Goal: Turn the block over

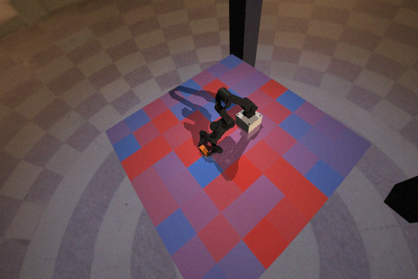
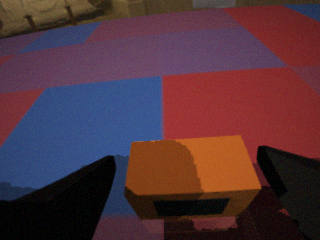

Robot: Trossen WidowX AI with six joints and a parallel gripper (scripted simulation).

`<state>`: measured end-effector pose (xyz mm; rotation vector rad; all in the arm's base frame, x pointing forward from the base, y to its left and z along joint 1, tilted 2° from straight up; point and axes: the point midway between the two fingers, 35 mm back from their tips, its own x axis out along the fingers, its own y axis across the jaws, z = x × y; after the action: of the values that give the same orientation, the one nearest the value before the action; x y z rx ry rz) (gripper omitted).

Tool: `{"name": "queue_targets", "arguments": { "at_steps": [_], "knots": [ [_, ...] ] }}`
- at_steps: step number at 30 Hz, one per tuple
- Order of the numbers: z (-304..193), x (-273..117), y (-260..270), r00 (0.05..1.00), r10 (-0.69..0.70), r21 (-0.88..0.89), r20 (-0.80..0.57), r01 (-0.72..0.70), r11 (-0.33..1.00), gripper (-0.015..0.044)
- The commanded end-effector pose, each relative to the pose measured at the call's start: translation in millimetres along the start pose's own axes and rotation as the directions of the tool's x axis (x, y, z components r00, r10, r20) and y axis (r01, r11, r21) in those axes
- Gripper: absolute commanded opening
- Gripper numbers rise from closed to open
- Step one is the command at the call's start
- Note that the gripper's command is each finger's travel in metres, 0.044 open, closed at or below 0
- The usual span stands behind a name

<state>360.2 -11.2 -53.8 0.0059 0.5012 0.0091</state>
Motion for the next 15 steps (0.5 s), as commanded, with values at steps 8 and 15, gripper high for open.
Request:
{"name": "queue_targets", "arguments": {
  "at_steps": [8,15],
  "knots": [
    [54.5,-16.2,-1.0,0.958,-0.001,-0.003,-0.286,0.000,1.000,0.0440],
    [67.2,-40.8,-0.2,0.926,-0.001,-0.004,-0.376,-0.001,1.000,0.0440]
  ]
}}
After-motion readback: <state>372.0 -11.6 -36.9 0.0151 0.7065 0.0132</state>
